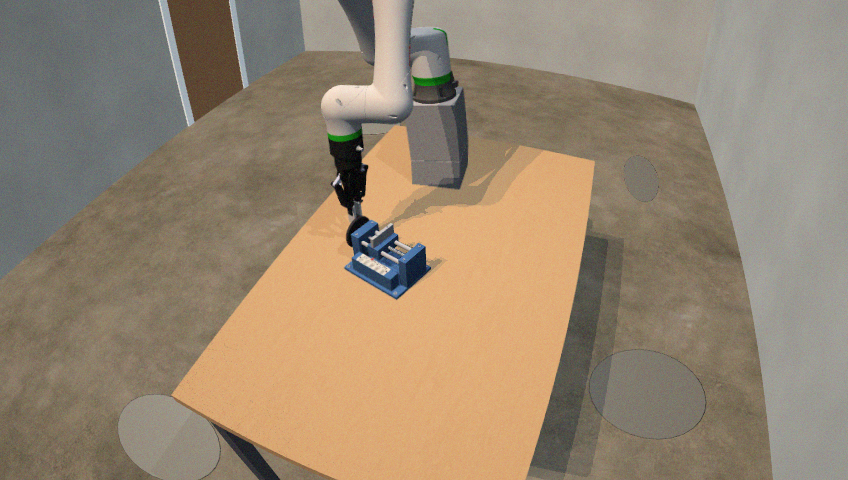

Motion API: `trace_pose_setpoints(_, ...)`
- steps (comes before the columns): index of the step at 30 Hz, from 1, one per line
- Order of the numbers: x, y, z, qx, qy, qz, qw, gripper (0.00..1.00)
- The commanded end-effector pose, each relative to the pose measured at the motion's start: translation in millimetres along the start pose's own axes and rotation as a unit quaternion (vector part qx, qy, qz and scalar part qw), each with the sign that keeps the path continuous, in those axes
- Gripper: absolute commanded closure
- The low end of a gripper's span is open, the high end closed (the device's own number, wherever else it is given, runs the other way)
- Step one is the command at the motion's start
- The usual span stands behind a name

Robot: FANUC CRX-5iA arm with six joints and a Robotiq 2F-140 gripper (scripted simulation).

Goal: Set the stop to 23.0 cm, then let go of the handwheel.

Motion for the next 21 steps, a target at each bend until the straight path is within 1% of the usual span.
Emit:
trace_pose_setpoints(1,4,-1,6,0.000,0.000,0.000,1.000,0.96)
trace_pose_setpoints(10,9,-2,25,0.000,0.000,0.000,1.000,0.96)
trace_pose_setpoints(12,9,-2,25,0.000,0.000,0.000,1.000,0.96)
trace_pose_setpoints(21,5,-1,39,0.000,0.000,0.000,1.000,0.96)
Point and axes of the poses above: the point where the finger pads meet when closed, its own z axis out along the fingers, its own x axis across the jaws, y = z × x, the point moved 4 cm from there along -z, back along the fingers, and after that the axes turned 14 degrees about z, right-handed, at the moved point
